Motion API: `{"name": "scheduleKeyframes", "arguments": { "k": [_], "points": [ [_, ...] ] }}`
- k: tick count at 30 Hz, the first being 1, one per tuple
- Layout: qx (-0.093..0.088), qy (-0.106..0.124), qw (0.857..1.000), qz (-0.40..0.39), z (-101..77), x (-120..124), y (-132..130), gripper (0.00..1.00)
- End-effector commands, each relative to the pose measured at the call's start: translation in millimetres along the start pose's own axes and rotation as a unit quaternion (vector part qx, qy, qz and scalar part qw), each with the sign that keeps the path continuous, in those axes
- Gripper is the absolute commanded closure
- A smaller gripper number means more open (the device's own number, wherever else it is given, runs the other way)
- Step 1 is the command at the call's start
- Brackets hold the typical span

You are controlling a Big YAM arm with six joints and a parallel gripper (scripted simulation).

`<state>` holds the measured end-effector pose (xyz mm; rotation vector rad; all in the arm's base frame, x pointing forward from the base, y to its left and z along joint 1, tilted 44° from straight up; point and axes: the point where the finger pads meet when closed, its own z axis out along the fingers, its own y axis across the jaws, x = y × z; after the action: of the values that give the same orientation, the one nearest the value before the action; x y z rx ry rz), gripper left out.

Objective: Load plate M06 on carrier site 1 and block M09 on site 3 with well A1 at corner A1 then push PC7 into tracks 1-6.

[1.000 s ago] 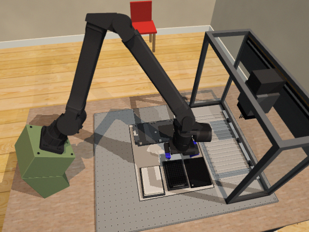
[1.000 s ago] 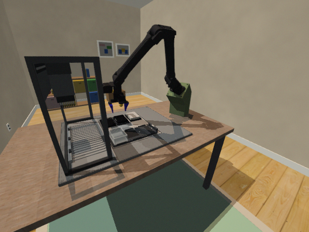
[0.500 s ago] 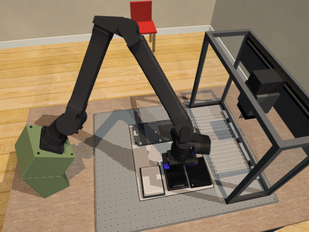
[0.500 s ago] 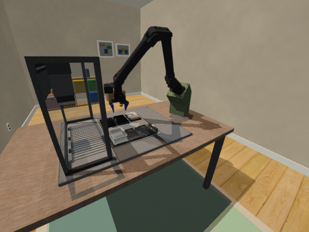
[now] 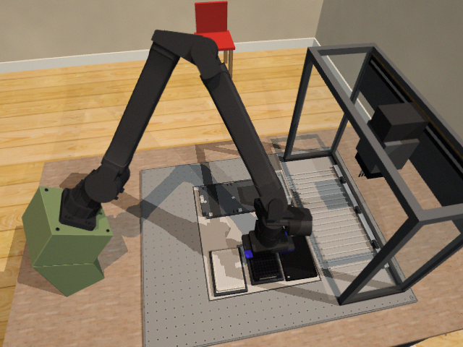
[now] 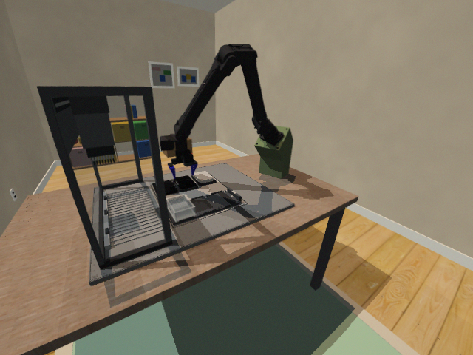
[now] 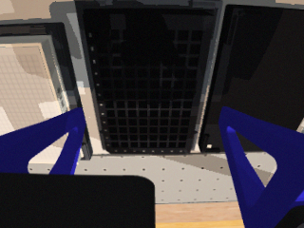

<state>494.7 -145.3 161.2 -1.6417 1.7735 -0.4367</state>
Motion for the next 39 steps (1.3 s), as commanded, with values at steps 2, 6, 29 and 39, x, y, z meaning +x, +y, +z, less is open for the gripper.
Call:
{"name": "scheduleKeyframes", "arguments": {
  "k": [2,6,29,39],
  "points": [
    [0.006,-0.002,1.0,0.005,13.1,-0.7,-8.7,0.0],
    [0.009,0.002,1.0,0.004,3.6,3.1,-9.1,0.0],
    [0.008,-0.002,1.0,0.004,29.7,-0.6,-10.6,0.0],
    [0.008,-0.002,1.0,0.004,37.8,-1.0,-11.4,0.0]
  ]
}}
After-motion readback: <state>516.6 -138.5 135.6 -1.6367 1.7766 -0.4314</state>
